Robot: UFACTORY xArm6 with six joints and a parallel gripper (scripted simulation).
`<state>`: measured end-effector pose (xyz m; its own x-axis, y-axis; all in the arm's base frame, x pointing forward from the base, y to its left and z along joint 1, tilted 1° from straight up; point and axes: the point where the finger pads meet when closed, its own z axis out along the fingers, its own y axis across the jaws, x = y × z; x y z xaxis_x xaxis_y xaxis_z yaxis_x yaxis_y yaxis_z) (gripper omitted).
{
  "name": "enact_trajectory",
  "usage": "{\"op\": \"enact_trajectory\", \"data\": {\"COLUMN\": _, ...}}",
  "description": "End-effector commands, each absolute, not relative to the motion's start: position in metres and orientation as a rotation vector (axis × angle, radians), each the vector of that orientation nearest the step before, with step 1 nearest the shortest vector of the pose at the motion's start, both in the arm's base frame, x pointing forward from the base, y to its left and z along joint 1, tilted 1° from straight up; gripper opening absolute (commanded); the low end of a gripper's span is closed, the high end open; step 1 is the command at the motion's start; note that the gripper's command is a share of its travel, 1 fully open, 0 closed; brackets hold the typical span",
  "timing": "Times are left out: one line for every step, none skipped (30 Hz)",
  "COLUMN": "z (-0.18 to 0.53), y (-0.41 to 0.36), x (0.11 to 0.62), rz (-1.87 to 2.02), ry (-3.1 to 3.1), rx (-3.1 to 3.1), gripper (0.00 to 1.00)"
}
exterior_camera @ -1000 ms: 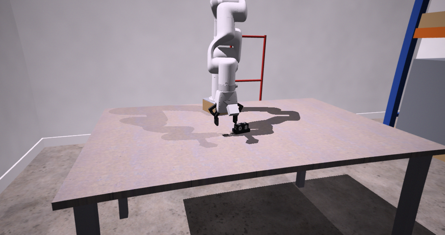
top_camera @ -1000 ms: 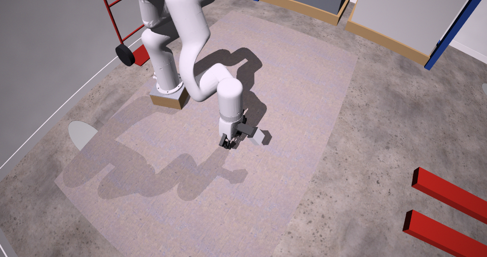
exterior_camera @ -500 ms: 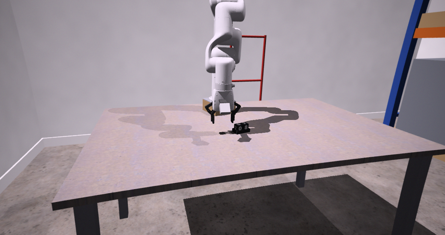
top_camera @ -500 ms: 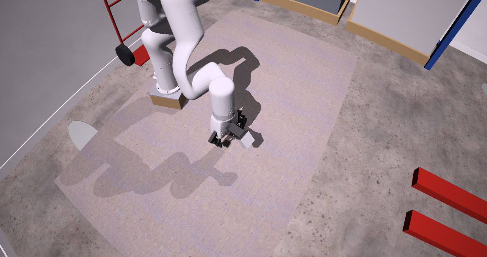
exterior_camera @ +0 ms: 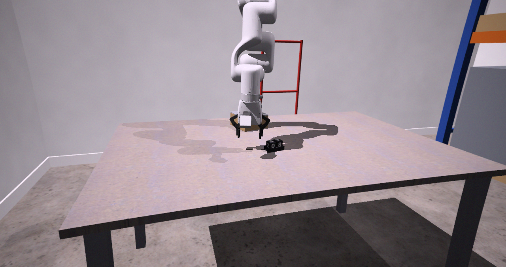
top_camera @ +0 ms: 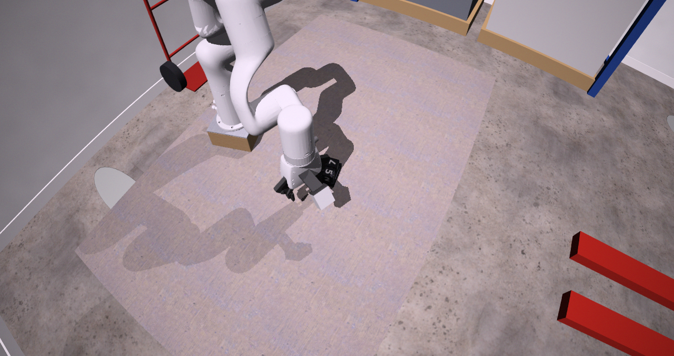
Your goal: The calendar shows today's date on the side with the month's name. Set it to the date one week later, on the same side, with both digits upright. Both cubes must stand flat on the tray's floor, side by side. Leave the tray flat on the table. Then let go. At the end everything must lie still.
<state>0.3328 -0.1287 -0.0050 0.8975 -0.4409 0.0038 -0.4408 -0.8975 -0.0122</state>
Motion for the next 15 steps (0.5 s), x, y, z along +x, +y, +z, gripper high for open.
{"op": "enact_trajectory", "data": {"z": -0.004, "y": -0.13, "x": 0.331, "rz": -0.014, "ry": 0.928, "rx": -2.996, "gripper": 1.0}}
{"op": "enact_trajectory", "data": {"z": -0.004, "y": -0.131, "x": 0.326, "rz": -0.014, "ry": 0.955, "rx": -2.987, "gripper": 1.0}}
{"op": "enact_trajectory", "data": {"z": -0.004, "y": -0.134, "x": 0.318, "rz": -0.014, "ry": 0.955, "rx": -2.987, "gripper": 1.0}}
{"op": "enact_trajectory", "data": {"z": -0.004, "y": -0.135, "x": 0.313, "rz": -0.014, "ry": 0.955, "rx": -2.987, "gripper": 1.0}}
{"op": "enact_trajectory", "data": {"z": -0.004, "y": -0.136, "x": 0.311, "rz": -0.014, "ry": 0.955, "rx": -2.987, "gripper": 1.0}}
{"op": "enact_trajectory", "data": {"z": -0.004, "y": -0.136, "x": 0.311, "rz": -0.014, "ry": 0.955, "rx": -2.987, "gripper": 1.0}}
{"op": "enact_trajectory", "data": {"z": -0.004, "y": -0.136, "x": 0.311, "rz": -0.014, "ry": 0.955, "rx": -2.987, "gripper": 1.0}}
{"op": "enact_trajectory", "data": {"z": -0.004, "y": -0.136, "x": 0.311, "rz": -0.014, "ry": 0.955, "rx": -2.987, "gripper": 1.0}}
{"op": "enact_trajectory", "data": {"z": -0.005, "y": -0.136, "x": 0.311, "rz": -0.014, "ry": 0.955, "rx": -2.987, "gripper": 1.0}}
{"op": "enact_trajectory", "data": {"z": -0.005, "y": -0.136, "x": 0.311, "rz": -0.014, "ry": 0.955, "rx": -2.987, "gripper": 1.0}}
{"op": "enact_trajectory", "data": {"z": -0.006, "y": -0.136, "x": 0.311, "rz": -0.014, "ry": 0.955, "rx": -2.987, "gripper": 1.0}}
{"op": "enact_trajectory", "data": {"z": -0.007, "y": -0.136, "x": 0.311, "rz": -0.014, "ry": 0.955, "rx": -2.987, "gripper": 1.0}}
{"op": "enact_trajectory", "data": {"z": -0.008, "y": -0.136, "x": 0.311, "rz": -0.014, "ry": 0.955, "rx": -2.987, "gripper": 1.0}}
{"op": "enact_trajectory", "data": {"z": -0.008, "y": -0.136, "x": 0.311, "rz": -0.014, "ry": 0.955, "rx": -2.987, "gripper": 1.0}}
{"op": "enact_trajectory", "data": {"z": -0.008, "y": -0.136, "x": 0.311, "rz": -0.014, "ry": 0.955, "rx": -2.987, "gripper": 1.0}}
